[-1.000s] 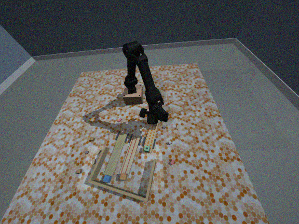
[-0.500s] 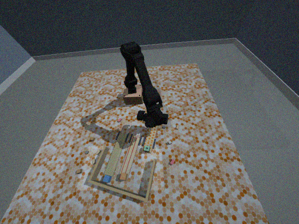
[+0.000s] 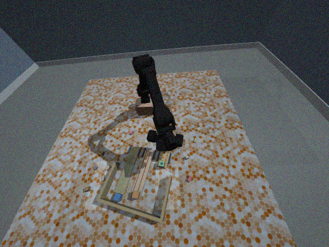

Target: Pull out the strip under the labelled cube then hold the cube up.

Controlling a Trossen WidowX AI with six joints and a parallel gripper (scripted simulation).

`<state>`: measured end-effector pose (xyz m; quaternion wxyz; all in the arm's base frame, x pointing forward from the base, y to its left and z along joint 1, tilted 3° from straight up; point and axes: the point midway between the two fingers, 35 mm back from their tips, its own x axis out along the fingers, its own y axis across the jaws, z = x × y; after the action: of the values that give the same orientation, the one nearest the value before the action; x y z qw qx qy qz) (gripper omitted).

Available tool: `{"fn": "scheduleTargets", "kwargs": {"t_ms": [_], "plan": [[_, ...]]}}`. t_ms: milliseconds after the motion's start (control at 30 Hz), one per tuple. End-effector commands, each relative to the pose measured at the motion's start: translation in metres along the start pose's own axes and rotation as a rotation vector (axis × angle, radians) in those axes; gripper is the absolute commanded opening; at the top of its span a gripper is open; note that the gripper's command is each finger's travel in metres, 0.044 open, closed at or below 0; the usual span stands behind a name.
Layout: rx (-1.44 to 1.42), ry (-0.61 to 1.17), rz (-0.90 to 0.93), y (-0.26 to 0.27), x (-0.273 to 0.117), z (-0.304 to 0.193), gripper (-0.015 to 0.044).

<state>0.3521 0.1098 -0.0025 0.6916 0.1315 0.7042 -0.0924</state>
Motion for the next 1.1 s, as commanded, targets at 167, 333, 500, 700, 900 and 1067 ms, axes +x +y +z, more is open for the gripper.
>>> {"fn": "scheduleTargets", "kwargs": {"t_ms": [167, 333, 500, 700, 900, 1067], "plan": [[-0.005, -0.006, 0.001, -0.001, -0.005, 0.035, 0.0440], [-0.005, -0.008, 0.001, -0.002, -0.007, 0.054, 0.0440], [-0.005, -0.010, 0.001, -0.002, -0.011, 0.074, 0.0440], [-0.005, -0.012, 0.000, -0.003, -0.015, 0.097, 0.0440], [-0.005, -0.012, 0.000, -0.004, -0.017, 0.109, 0.0387], [-0.005, -0.012, 0.000, -0.004, -0.009, 0.109, 0.0256]]}}
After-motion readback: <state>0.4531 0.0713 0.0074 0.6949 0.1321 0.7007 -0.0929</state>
